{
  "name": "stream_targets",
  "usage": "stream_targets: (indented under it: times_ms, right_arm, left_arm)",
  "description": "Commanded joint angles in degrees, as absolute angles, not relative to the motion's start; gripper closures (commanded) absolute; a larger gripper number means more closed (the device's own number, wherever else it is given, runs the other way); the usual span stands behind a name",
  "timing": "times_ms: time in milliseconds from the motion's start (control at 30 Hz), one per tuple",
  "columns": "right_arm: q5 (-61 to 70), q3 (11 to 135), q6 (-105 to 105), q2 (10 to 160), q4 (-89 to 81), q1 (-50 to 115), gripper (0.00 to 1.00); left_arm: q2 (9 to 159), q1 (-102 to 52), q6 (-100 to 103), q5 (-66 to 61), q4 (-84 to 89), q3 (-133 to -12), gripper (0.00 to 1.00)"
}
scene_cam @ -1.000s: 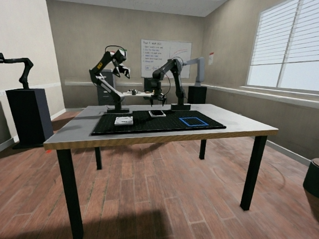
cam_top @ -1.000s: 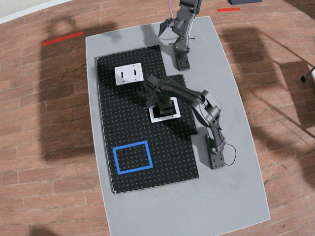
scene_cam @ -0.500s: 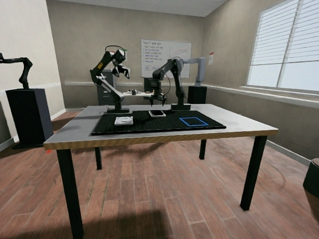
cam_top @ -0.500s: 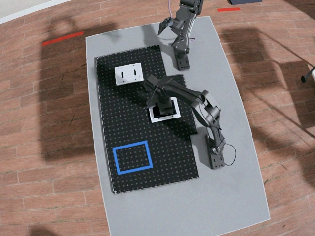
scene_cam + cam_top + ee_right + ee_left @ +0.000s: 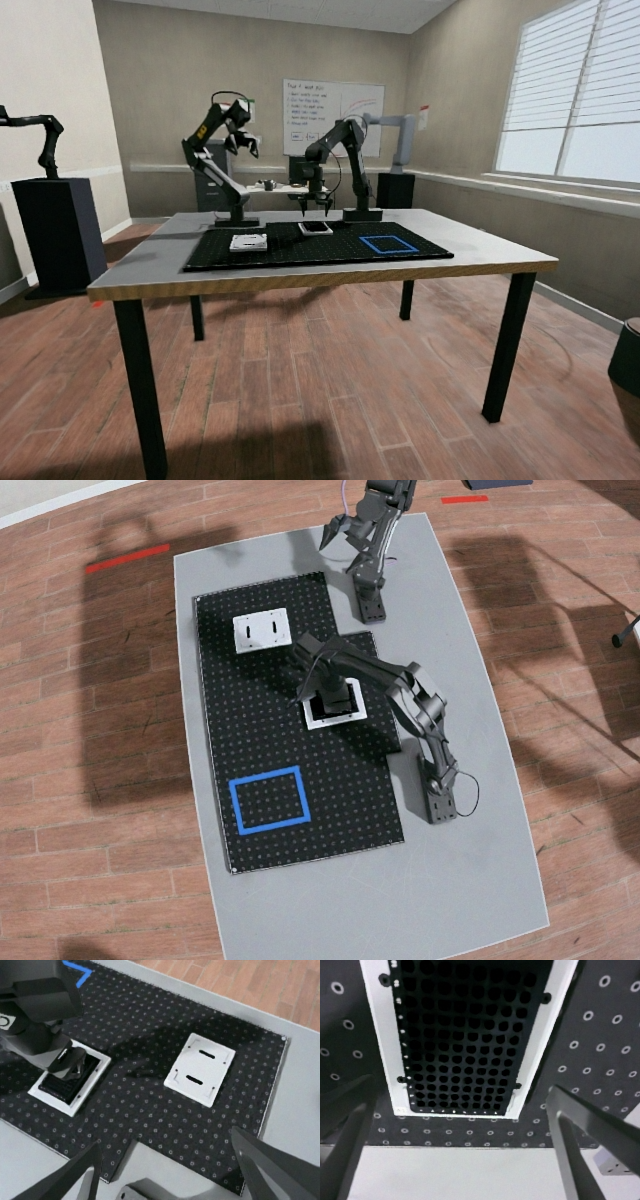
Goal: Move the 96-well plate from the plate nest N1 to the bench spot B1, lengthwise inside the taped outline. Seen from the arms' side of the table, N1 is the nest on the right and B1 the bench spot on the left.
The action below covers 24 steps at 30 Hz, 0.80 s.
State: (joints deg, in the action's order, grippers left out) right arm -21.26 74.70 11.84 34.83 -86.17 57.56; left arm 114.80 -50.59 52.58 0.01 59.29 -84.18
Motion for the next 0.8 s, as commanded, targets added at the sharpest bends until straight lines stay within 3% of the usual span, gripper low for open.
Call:
stream_targets:
  times_ms: [0,767]
  right_arm:
    - [-21.92,76.60,11.87,34.03,-86.18,56.56,0.00]
    - [-21.94,76.59,11.83,34.03,-86.35,53.61,0.00]
  left_arm:
    - [115.44,-49.91,52.59,0.01,57.56,-83.37,0.00]
    - [117.65,-49.96,52.51,0.01,52.10,-80.11,0.00]
